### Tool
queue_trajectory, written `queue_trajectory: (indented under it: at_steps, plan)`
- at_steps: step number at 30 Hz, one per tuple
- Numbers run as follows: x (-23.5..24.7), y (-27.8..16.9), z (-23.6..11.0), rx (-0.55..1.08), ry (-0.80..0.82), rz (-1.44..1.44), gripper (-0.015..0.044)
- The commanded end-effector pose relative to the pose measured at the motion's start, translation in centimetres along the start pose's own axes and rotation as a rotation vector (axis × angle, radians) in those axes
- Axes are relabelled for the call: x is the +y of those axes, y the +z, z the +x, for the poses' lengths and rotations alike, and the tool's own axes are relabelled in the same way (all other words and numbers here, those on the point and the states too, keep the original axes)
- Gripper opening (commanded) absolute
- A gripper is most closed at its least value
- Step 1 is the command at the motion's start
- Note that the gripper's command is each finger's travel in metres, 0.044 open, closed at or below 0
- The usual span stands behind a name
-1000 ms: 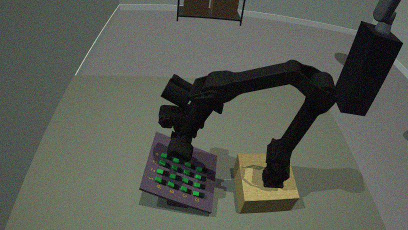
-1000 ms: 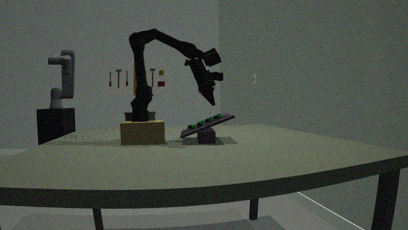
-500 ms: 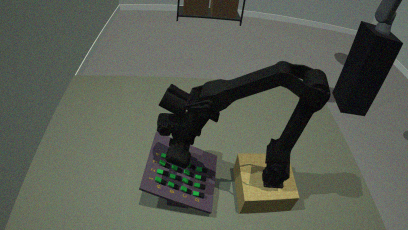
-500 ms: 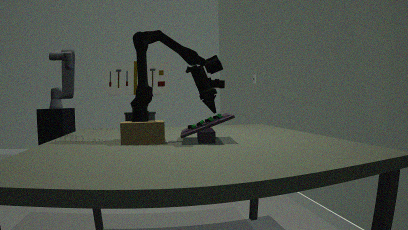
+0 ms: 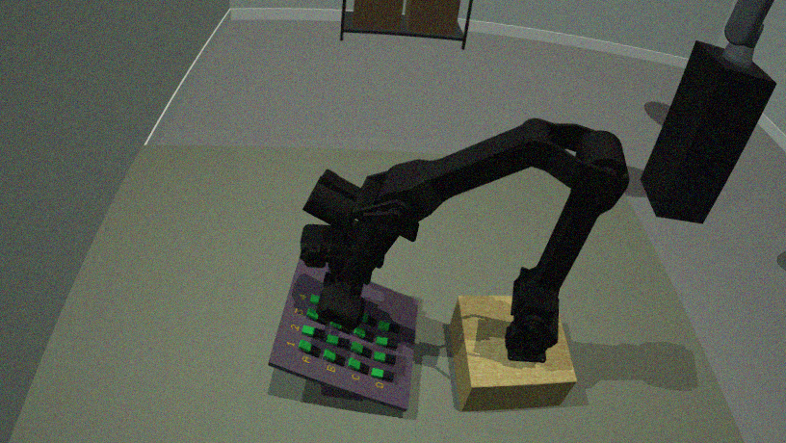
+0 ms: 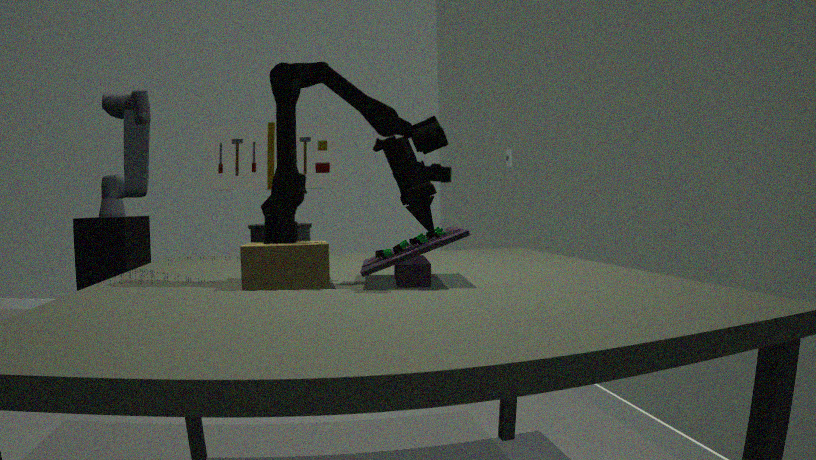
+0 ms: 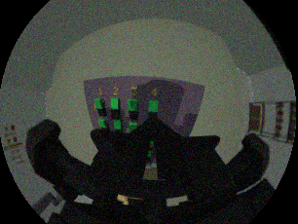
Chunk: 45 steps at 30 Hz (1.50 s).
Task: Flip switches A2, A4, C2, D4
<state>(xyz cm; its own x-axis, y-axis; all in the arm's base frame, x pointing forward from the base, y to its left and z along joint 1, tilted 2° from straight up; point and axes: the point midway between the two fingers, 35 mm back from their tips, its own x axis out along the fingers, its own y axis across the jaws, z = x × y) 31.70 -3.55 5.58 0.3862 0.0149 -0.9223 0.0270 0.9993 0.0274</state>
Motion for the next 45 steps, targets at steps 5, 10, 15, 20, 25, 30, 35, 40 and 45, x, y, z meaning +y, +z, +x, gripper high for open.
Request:
queue_trajectory:
  at_steps: [5,10,15,20,25,30,35,40,45]
  plan:
    - [0.06,-0.05,0.08,0.000,0.003,-0.001,0.0000]
    - [0.06,-0.05,0.08,0.000,0.003,-0.001,0.0000]
    - [0.06,-0.05,0.12,0.000,0.003,-0.001,0.0000]
    - [0.06,-0.05,0.19,0.000,0.003,-0.001,0.0000]
    - [0.06,-0.06,0.26,0.000,0.003,-0.001,0.0000]
    - [0.06,-0.06,0.32,0.000,0.003,-0.001,0.0000]
    - [0.06,-0.06,0.39,0.000,0.003,-0.001,0.0000]
    - [0.06,-0.06,0.46,0.000,0.003,-0.001,0.0000]
    - [0.06,-0.06,0.52,0.000,0.003,-0.001,0.0000]
